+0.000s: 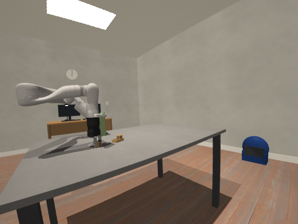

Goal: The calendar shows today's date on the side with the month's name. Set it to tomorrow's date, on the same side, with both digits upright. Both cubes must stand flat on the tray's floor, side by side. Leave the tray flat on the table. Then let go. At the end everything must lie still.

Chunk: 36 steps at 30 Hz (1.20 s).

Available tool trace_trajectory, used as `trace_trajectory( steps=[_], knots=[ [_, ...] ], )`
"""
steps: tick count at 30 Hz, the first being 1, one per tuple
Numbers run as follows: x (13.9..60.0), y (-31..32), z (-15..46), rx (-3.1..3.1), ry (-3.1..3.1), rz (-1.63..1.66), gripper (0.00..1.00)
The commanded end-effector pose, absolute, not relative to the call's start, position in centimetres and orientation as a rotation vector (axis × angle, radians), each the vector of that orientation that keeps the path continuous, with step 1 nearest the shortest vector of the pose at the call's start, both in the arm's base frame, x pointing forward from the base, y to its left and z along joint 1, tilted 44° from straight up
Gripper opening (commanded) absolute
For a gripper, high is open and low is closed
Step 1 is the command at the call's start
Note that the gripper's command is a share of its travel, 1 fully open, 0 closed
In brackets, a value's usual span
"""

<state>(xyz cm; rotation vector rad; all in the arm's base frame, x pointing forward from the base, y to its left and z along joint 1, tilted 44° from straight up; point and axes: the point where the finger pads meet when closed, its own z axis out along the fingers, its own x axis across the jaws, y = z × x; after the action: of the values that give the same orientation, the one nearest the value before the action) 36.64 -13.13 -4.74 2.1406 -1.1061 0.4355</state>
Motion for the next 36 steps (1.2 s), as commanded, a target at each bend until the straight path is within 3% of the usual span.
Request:
trace_trajectory(
  steps=[1, 20, 21, 26, 27, 31, 32, 36],
  knots=[
    [36.69, -13.07, -4.7, 2.142, -1.106, 0.437, 0.57],
    [36.69, -13.07, -4.7, 2.142, -1.106, 0.437, 0.57],
    [36.69, -13.07, -4.7, 2.142, -1.106, 0.437, 0.63],
    [36.69, -13.07, -4.7, 2.142, -1.106, 0.437, 0.69],
    [36.69, -13.07, -4.7, 2.142, -1.106, 0.437, 0.75],
    [36.69, -13.07, -4.7, 2.142, -1.106, 0.437, 0.75],
    [36.69, -13.07, -4.7, 2.142, -1.106, 0.437, 0.81],
    [36.69, -13.07, -4.7, 2.142, -1.106, 0.437, 0.87]
  ],
)
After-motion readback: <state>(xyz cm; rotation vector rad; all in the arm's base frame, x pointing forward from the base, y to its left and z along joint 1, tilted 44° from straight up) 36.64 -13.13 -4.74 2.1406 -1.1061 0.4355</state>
